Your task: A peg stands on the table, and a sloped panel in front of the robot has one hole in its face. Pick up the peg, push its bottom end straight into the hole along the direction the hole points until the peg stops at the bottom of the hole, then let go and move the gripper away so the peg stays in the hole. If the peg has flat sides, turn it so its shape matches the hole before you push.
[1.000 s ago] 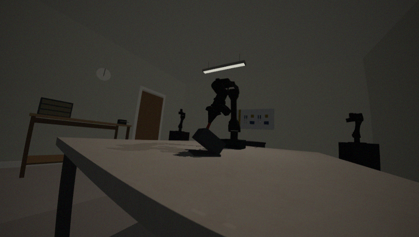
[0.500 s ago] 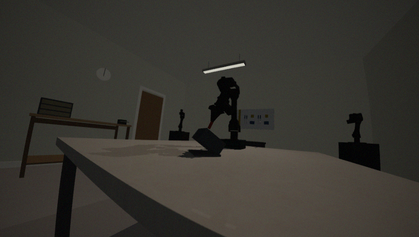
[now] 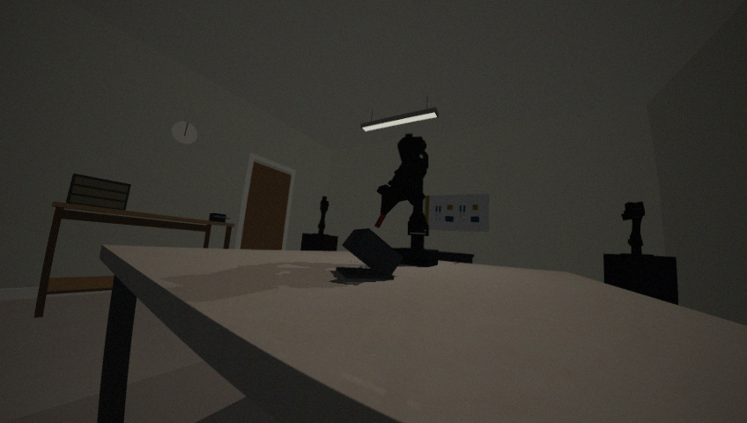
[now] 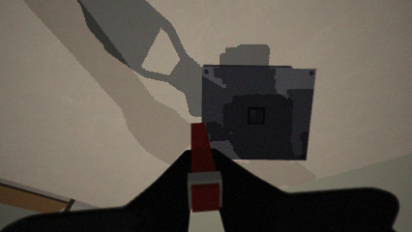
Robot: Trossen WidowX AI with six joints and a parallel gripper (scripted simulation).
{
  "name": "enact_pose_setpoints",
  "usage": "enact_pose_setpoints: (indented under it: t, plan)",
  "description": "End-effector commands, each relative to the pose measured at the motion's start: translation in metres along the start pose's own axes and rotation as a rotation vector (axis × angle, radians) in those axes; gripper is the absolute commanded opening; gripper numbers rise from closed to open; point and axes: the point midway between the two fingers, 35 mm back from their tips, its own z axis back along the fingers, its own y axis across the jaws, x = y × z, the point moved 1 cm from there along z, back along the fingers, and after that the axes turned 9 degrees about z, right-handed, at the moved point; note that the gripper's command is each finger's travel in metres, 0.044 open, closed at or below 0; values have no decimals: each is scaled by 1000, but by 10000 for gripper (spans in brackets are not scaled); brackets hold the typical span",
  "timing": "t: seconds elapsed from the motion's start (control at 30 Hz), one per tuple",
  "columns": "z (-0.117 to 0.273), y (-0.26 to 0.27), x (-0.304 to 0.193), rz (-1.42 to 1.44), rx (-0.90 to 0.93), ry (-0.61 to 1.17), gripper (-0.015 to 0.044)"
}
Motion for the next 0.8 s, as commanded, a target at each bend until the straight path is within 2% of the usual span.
enact_pose_setpoints:
  t: [0.0,0.77]
  plan:
    - [4,-7,-1,-7,-5,20,0]
    - [24,-38,7,-23,-33,106,0]
